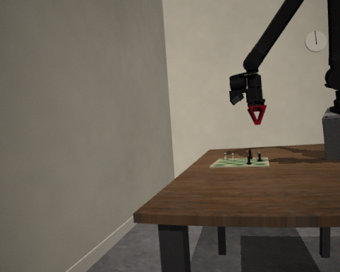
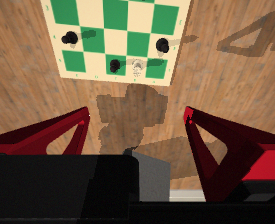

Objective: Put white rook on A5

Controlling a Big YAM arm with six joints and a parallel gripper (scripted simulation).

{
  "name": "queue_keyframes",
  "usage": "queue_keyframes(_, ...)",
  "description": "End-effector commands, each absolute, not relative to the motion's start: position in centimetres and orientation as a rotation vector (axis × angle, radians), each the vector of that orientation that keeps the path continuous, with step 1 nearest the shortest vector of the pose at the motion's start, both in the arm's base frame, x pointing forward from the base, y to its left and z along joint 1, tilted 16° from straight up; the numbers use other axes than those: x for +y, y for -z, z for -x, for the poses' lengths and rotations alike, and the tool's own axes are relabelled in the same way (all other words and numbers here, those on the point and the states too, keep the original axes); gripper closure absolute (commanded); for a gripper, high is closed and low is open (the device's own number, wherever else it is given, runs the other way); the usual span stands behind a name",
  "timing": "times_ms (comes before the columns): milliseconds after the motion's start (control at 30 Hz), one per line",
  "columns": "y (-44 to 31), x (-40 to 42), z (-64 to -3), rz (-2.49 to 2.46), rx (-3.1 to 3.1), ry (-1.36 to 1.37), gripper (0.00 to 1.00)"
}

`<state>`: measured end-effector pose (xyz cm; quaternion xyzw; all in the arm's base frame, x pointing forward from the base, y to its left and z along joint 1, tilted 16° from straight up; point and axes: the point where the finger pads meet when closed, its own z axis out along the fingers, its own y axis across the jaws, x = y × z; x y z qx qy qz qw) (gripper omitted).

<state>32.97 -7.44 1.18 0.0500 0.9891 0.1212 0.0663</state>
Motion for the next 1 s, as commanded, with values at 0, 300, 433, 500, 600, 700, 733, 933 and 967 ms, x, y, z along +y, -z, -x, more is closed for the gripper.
queue_keyframes(0,-3.7,-9.0,-35.0,-0.184,2.924,-0.325,0.0)
queue_keyframes(300,-3.5,-8.8,-34.9,-0.213,2.928,-0.331,0.0)
queue_keyframes(433,-1.3,-8.0,-34.3,-0.376,2.953,-0.363,0.0)
queue_keyframes(500,-0.5,-7.3,-33.6,-0.523,2.96,-0.382,0.0)
queue_keyframes(600,0.3,-7.1,-33.7,-0.831,2.915,-0.398,0.0)
queue_keyframes(700,0.5,-7.1,-33.7,-0.914,2.896,-0.403,0.0)
queue_keyframes(733,0.8,-7.0,-33.8,-1.07,2.857,-0.41,0.0)
queue_keyframes(933,2.6,-6.7,-33.9,-1.519,2.697,-0.435,0.0)
queue_keyframes(967,2.9,-6.6,-33.9,-1.588,2.666,-0.438,0.0)
